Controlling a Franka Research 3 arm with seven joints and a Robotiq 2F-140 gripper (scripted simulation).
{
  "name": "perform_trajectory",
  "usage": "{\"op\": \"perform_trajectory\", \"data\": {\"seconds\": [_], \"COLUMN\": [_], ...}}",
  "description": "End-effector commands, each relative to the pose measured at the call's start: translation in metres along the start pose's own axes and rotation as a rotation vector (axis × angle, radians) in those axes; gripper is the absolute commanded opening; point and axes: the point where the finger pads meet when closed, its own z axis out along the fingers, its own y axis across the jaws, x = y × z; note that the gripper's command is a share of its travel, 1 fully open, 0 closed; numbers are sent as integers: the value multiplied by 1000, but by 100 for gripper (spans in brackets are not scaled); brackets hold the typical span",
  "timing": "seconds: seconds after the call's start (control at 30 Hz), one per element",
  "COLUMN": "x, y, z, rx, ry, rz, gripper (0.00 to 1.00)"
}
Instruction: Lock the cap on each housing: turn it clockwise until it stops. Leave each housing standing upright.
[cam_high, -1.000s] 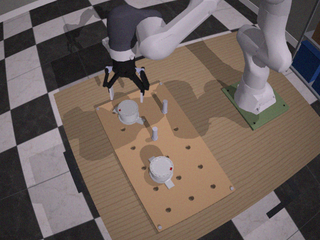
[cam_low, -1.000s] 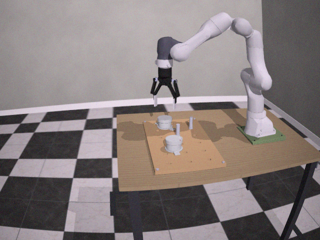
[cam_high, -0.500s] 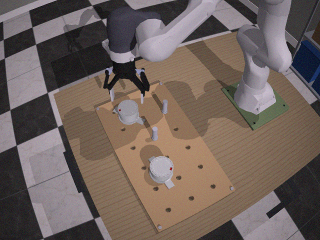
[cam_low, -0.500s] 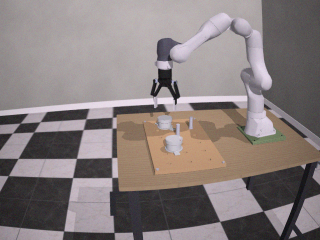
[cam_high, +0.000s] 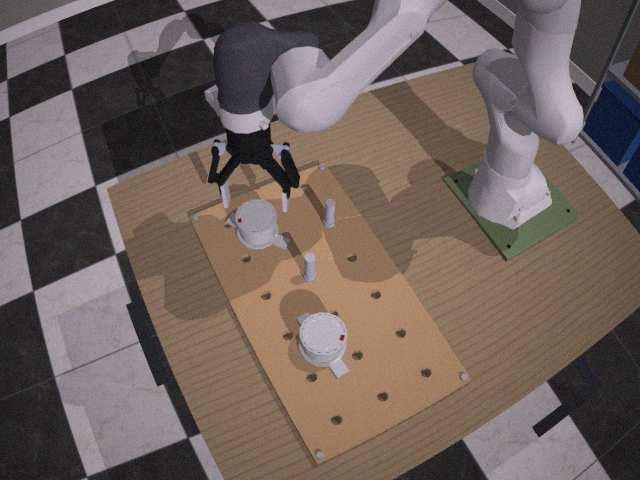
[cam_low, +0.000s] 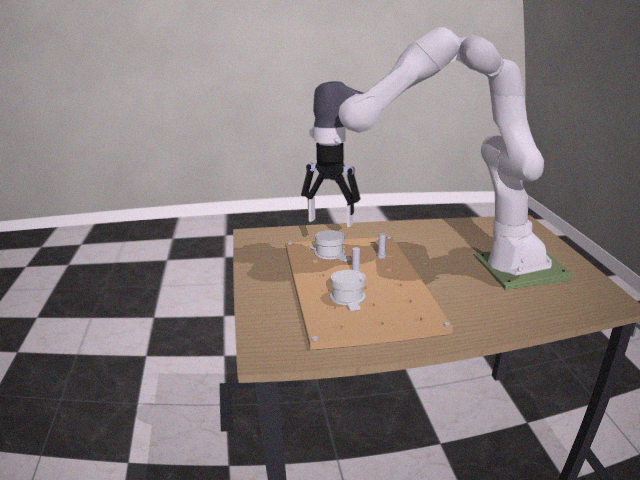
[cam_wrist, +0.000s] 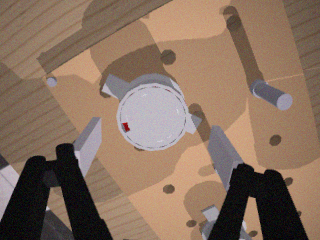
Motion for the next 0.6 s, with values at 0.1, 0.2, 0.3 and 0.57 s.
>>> {"op": "perform_trajectory", "data": {"seconds": [0.1, 0.2, 0.3, 0.57], "x": [0, 0, 0, 0], "y": [-2, -2, -3, -3], "z": [10, 12, 16, 27], "rx": [5, 5, 5, 5], "ry": [-4, -4, -4, -4], "rz": [-4, -4, -4, -4], "gripper": [78, 78, 78, 78]}}
